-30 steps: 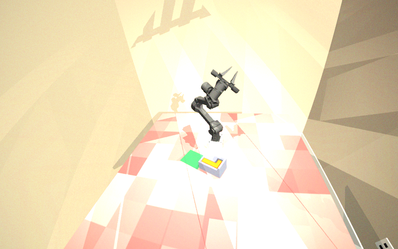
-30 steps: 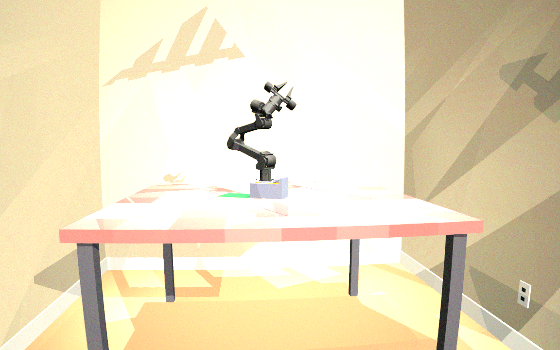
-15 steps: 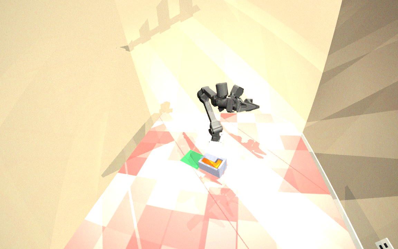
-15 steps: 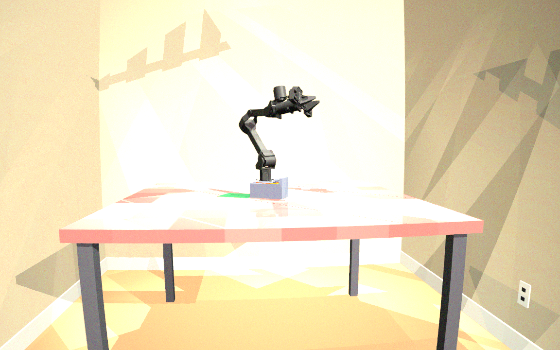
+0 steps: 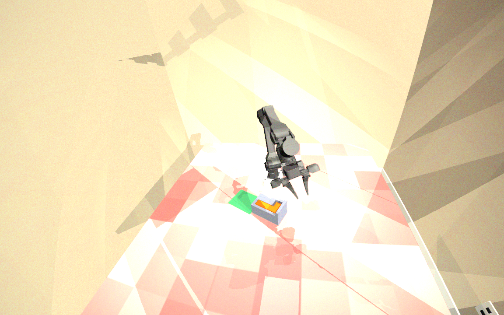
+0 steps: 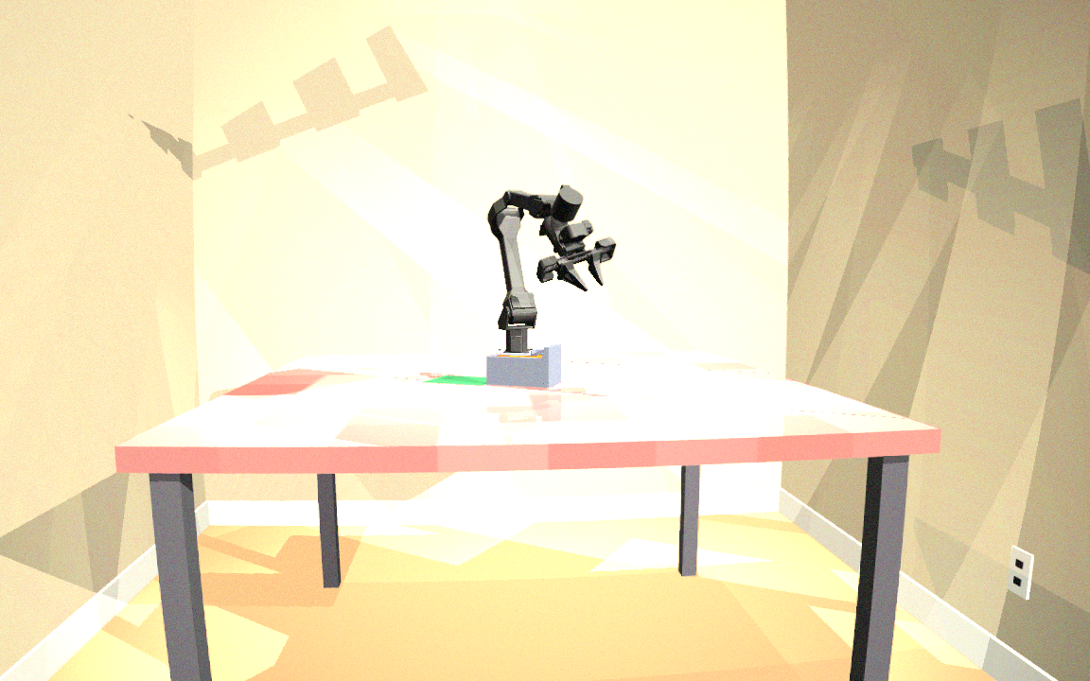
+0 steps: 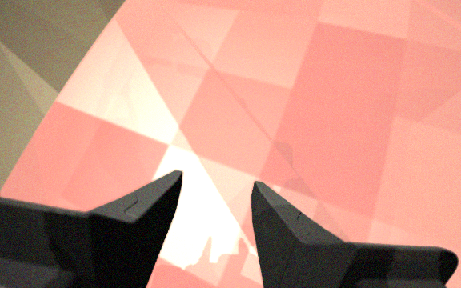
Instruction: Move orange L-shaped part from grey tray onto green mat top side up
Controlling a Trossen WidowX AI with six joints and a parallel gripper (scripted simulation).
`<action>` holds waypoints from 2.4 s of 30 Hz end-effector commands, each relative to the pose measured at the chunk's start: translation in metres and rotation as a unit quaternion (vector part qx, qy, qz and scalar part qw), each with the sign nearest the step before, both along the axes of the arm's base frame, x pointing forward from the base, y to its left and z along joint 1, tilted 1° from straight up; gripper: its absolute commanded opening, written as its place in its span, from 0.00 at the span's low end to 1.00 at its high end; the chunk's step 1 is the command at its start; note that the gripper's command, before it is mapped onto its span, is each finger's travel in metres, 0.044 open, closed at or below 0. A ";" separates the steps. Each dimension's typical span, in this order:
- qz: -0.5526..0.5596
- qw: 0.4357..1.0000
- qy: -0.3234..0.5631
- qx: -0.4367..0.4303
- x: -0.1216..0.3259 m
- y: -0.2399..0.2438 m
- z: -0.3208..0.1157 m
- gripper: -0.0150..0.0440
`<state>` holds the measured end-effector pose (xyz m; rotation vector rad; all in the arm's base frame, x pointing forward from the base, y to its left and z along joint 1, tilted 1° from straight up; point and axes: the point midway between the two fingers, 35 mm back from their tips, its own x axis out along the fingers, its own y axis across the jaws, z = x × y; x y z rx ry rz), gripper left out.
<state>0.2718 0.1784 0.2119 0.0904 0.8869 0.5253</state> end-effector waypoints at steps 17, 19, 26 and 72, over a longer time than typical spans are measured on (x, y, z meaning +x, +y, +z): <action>-0.280 0.893 0.319 -0.151 -0.021 -0.081 -0.082 0.56; -0.280 0.893 0.319 -0.151 -0.019 -0.081 -0.100 0.56; -0.280 0.893 0.319 -0.151 -0.019 -0.082 -0.143 0.56; -0.279 0.893 0.319 -0.150 -0.015 -0.075 -0.171 0.56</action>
